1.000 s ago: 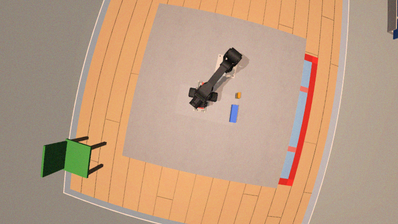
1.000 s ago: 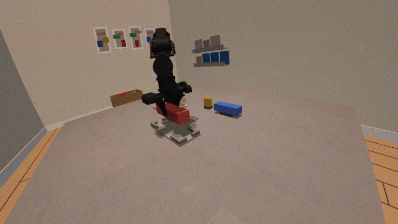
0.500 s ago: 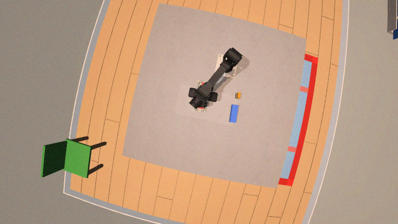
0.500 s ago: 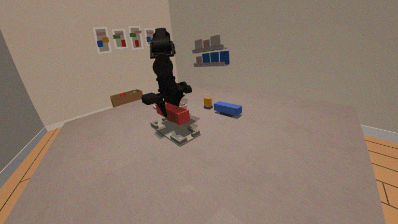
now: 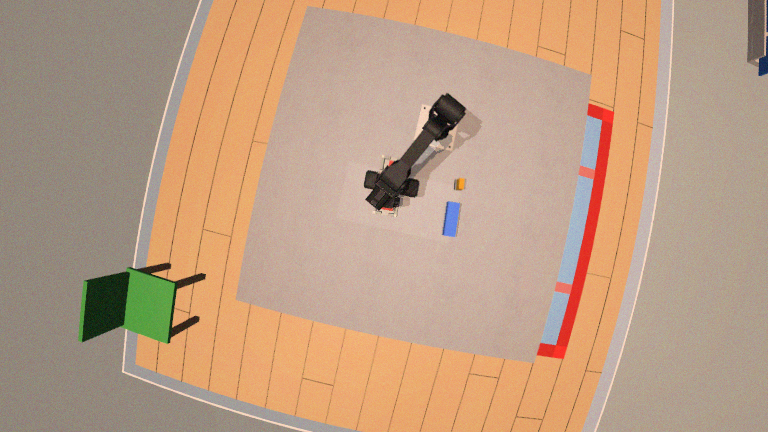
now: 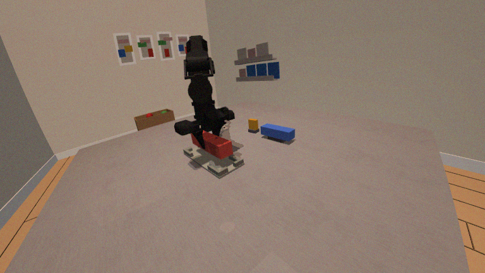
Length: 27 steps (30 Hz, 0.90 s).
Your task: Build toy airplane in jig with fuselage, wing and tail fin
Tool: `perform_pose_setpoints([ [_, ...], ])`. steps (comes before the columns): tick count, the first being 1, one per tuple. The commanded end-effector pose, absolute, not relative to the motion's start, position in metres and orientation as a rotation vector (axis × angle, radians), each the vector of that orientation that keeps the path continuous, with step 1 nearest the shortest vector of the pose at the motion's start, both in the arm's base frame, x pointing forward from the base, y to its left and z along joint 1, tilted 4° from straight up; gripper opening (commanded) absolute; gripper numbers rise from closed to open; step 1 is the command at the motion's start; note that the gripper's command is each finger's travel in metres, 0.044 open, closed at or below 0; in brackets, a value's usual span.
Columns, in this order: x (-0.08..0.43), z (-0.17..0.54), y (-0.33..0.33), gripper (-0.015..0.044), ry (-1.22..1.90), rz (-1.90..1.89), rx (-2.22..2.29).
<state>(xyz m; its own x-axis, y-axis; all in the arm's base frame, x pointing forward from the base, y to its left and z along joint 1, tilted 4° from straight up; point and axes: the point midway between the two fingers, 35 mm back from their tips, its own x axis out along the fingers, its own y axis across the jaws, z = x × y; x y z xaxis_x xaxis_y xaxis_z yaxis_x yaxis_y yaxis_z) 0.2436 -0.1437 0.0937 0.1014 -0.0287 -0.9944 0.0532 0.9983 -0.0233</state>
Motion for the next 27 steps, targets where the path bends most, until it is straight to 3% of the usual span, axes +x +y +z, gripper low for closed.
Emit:
perform_pose_setpoints([
  [1,0.244,0.085,-0.143,0.0195,1.472,-0.054,0.026],
  [12,0.244,0.075,-0.142,0.0195,1.472,-0.054,0.026],
  [17,0.244,0.077,-0.143,0.0161,1.472,-0.056,0.019],
  [22,0.244,0.077,-0.143,0.003,1.472,-0.056,0.019],
  [27,0.244,0.077,-0.143,0.0161,1.472,-0.056,0.019],
])
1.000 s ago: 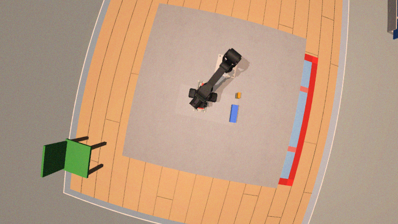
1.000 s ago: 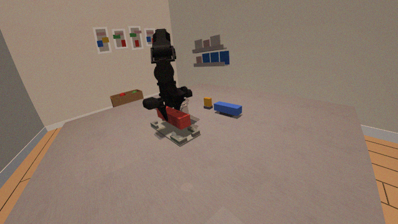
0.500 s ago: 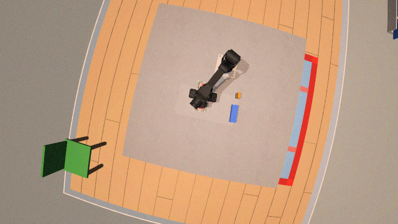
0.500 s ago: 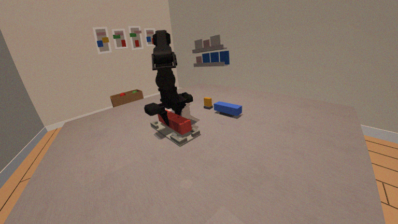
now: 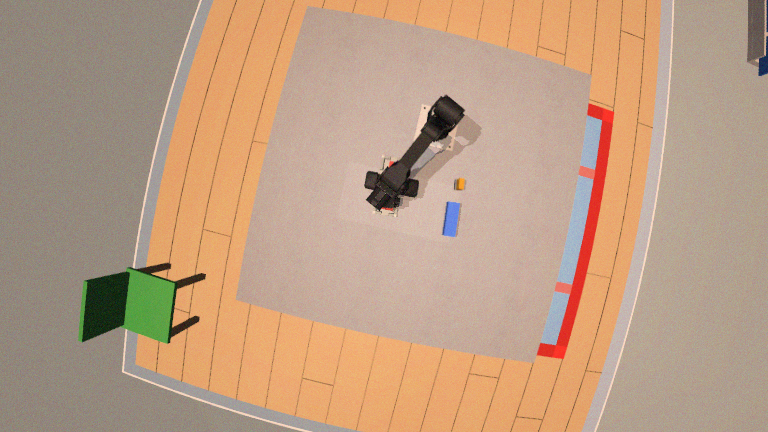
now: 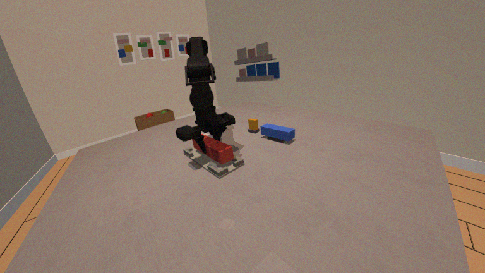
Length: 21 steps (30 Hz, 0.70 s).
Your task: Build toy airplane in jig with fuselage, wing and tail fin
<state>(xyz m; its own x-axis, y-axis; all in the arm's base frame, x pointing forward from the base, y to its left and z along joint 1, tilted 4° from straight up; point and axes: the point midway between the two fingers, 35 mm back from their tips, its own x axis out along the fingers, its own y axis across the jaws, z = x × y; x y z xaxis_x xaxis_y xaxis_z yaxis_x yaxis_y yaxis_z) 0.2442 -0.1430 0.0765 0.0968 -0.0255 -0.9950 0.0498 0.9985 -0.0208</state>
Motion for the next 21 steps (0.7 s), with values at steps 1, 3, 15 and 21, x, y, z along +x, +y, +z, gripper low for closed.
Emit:
perform_pose_setpoints([
  [1,0.244,0.077,-0.143,0.0188,1.472,-0.056,0.019],
  [3,0.244,0.077,-0.143,0.024,1.472,-0.056,0.019],
  [15,0.244,0.077,-0.143,0.044,1.472,-0.056,0.019],
  [21,0.245,0.109,-0.145,0.044,1.472,-0.056,0.021],
])
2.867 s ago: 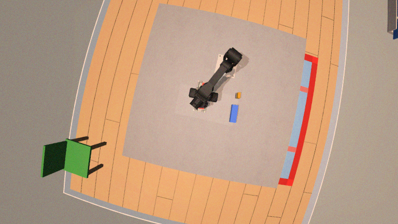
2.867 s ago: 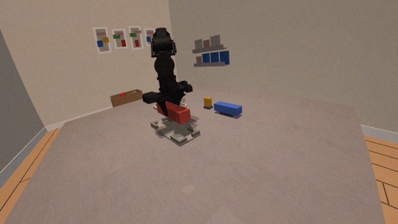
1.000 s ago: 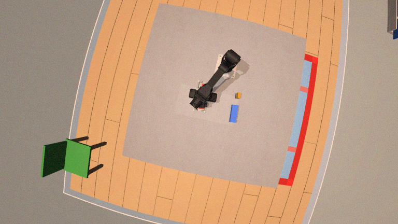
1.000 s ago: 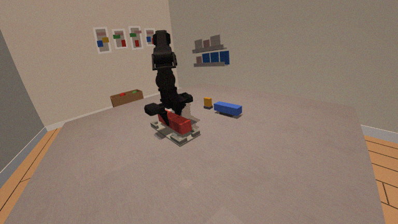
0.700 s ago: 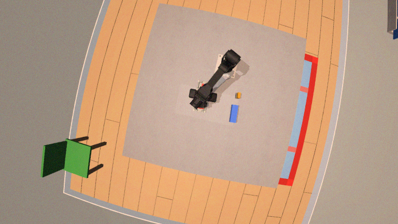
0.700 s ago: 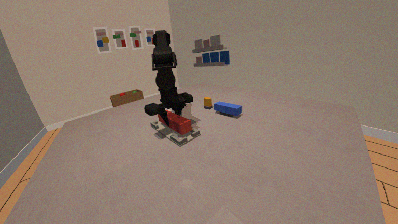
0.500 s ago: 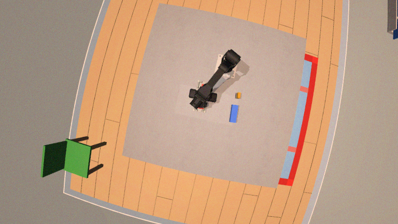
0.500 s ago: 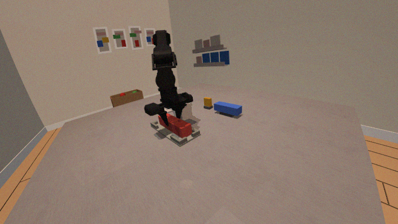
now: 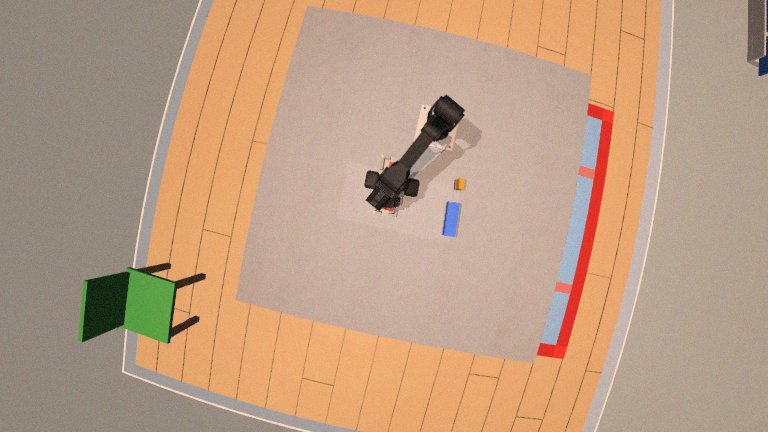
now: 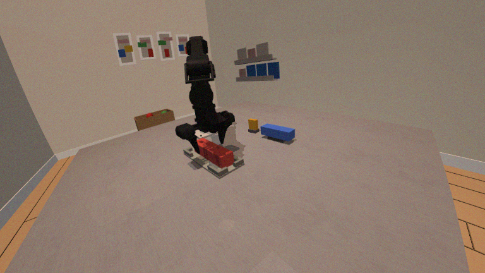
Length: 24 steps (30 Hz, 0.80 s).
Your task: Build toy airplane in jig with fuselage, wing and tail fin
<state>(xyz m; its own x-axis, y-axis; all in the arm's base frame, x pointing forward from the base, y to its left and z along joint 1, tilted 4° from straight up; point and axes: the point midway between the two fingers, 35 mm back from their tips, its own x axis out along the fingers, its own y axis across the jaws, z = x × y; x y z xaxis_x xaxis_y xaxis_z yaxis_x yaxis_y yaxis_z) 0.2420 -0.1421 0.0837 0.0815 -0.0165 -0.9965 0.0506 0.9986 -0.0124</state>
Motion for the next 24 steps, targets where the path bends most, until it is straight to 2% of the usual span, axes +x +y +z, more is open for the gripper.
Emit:
perform_pose_setpoints([
  [1,0.245,0.123,-0.145,0.044,1.472,-0.056,0.022],
  [6,0.235,0.181,-0.142,0.044,1.472,-0.055,0.026],
  [16,0.241,0.181,-0.144,0.044,1.473,-0.021,-0.012],
  [24,0.301,0.178,-0.059,0.044,1.474,-0.013,-0.004],
])
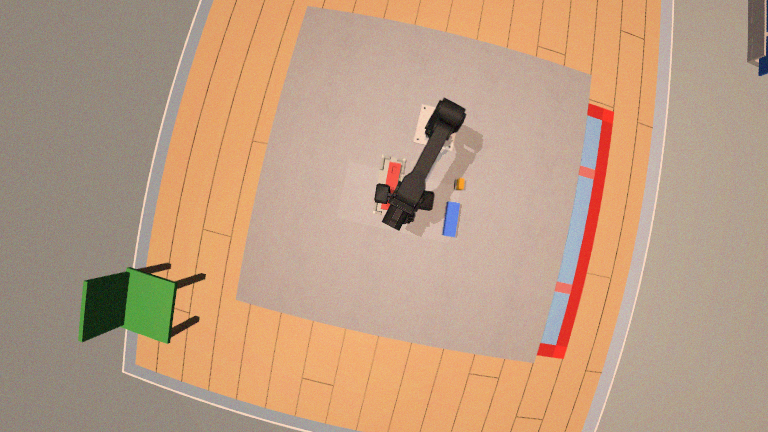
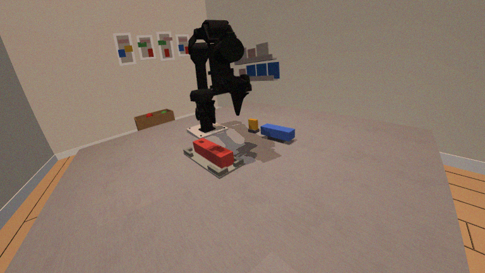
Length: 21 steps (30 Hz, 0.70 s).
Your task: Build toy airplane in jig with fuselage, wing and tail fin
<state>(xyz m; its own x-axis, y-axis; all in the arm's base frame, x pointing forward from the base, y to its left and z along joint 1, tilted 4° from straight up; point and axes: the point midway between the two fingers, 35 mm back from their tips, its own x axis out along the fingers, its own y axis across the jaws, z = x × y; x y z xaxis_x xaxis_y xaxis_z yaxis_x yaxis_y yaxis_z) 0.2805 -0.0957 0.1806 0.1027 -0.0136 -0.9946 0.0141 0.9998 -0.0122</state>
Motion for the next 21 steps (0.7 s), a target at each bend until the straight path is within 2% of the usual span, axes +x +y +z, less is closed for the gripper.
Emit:
perform_pose_setpoints([
  [1,0.307,0.177,-0.045,0.044,1.473,-0.012,-0.003],
  [11,0.328,0.17,0.102,0.044,1.465,-0.002,0.008],
  [18,0.328,0.168,0.105,0.044,1.465,-0.002,0.008],
  [21,0.331,0.143,0.105,0.044,1.465,-0.002,0.008],
])
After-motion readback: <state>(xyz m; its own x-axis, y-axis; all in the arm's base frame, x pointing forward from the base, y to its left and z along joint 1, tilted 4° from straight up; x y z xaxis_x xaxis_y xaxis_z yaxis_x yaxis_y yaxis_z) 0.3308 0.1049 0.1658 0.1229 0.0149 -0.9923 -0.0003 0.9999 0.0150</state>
